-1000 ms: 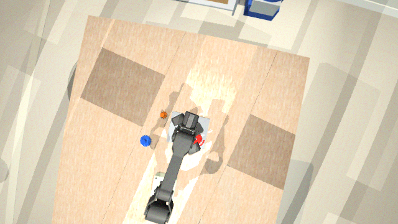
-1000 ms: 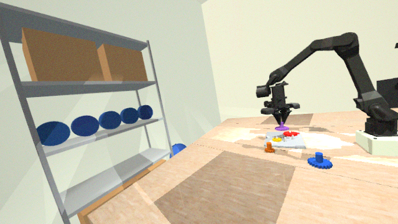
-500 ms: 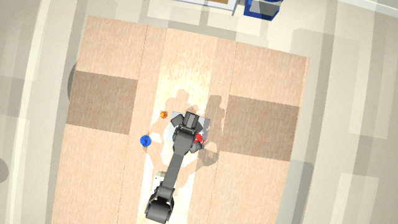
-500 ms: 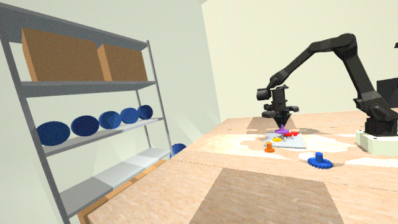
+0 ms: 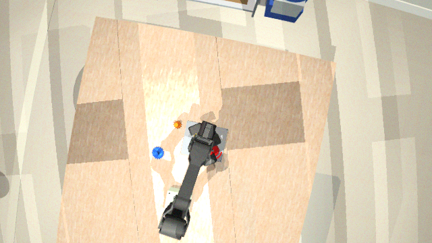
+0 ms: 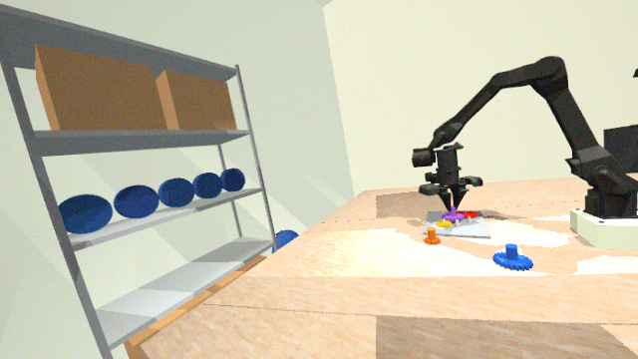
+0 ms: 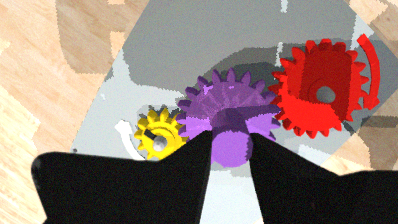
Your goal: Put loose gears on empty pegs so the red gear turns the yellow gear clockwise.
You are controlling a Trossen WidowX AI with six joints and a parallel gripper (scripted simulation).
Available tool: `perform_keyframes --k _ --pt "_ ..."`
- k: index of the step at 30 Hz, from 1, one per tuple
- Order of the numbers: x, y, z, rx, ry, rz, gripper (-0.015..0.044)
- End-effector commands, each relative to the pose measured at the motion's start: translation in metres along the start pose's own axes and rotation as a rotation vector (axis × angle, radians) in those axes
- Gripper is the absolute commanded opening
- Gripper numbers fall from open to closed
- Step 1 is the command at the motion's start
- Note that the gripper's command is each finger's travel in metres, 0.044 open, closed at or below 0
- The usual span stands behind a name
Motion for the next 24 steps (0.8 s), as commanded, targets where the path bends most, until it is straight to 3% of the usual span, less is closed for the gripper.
perform_keyframes --k 1,8,24 --pt "0.0000 -0.0018 -0.0008 0.005 -0.064 -0.001 0.0000" --pt "-0.0009 -0.0026 -0.0006 0.005 -0.082 -0.001 0.0000" --pt "0.0000 -0.0061 -0.0013 0.005 0.184 -0.001 0.0000"
Point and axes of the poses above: the point midway between the two fingers, 35 mm back from their tips, its own y axis back along the fingers, its own z axis across the jaws, x = y × z, the point moved 8 cm from there along y, back along the fingers, and after that the axes turned 4 degrees about -y, right-handed, at the moved point
